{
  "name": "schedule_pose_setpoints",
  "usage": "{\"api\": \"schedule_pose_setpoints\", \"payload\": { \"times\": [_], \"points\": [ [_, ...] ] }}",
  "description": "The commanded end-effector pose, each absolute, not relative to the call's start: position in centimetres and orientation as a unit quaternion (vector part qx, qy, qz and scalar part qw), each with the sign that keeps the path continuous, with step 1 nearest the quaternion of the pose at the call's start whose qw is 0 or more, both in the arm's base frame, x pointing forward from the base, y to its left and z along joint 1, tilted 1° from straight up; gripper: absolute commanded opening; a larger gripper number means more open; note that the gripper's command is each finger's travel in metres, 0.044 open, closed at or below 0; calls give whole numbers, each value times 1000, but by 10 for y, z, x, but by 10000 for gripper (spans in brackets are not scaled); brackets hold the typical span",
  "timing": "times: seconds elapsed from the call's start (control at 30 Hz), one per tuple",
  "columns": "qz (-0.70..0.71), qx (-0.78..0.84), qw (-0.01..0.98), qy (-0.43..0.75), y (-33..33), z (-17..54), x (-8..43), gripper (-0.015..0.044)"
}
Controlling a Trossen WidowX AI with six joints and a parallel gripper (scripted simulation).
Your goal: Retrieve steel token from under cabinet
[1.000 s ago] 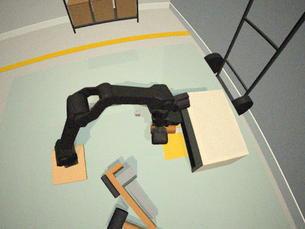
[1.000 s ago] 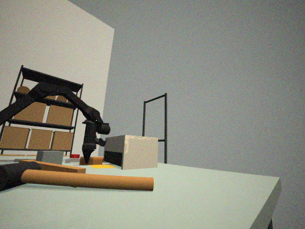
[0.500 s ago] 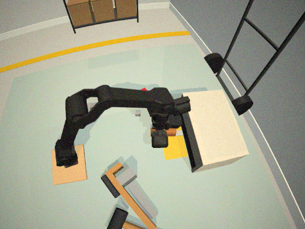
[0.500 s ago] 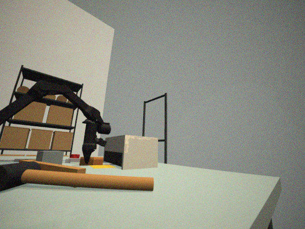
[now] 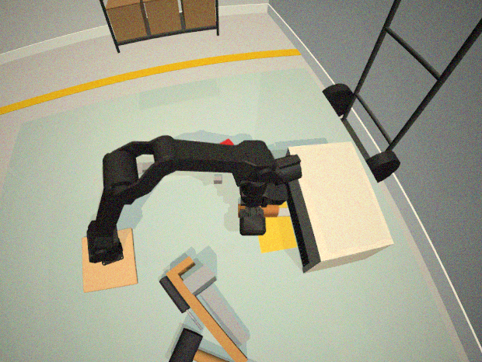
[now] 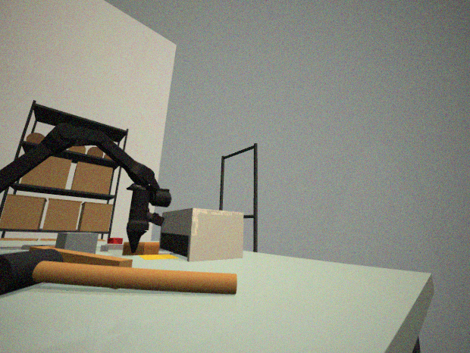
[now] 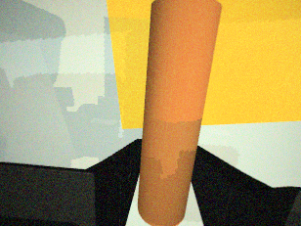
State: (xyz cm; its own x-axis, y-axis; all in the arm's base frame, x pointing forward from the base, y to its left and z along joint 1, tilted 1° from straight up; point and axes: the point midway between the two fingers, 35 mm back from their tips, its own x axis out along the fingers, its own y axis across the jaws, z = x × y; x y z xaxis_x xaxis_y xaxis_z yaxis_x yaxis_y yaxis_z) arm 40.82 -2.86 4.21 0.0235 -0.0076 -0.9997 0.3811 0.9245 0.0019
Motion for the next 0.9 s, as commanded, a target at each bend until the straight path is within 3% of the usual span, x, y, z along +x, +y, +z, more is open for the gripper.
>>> {"api": "schedule_pose_setpoints", "payload": {
  "times": [0.0, 0.87],
  "points": [
    [-143, 133, 703, 683, -33, 41, 408, 0],
    [-143, 133, 703, 684, -23, 41, 389, 0]
  ]
}}
